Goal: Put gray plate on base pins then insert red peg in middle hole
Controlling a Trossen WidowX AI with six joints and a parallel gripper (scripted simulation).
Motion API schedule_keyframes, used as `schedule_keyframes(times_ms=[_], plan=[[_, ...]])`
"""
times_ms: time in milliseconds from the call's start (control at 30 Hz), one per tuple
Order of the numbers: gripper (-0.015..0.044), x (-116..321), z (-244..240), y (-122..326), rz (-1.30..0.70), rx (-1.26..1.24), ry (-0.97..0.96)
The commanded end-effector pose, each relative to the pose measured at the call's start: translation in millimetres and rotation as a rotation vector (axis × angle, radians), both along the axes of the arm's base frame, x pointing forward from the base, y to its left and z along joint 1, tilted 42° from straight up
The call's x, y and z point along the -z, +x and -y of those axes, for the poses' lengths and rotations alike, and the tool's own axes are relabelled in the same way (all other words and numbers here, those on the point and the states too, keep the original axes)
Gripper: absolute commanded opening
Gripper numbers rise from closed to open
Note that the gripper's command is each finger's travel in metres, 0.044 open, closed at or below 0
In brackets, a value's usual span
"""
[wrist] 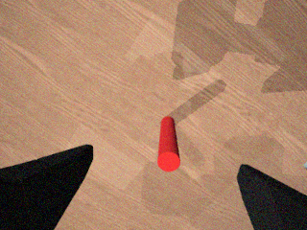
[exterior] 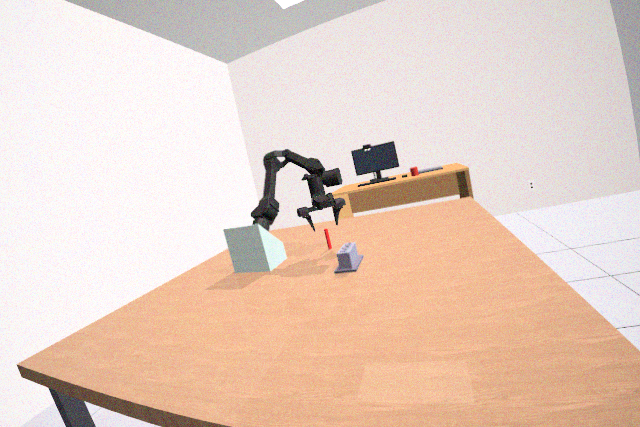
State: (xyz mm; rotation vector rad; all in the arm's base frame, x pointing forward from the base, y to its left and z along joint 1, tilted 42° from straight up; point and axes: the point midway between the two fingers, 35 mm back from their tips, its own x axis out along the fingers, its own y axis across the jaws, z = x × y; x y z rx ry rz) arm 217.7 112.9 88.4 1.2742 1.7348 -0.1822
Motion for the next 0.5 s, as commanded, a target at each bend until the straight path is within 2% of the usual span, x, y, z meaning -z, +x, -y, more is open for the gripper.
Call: schedule_keyframes(times_ms=[0, 467], plan=[[0.0440, 6, -4, -2, -0.010, 0.004, 0.001], [0.0440, 23, -20, -2, -0.010, 0.006, 0.002]])
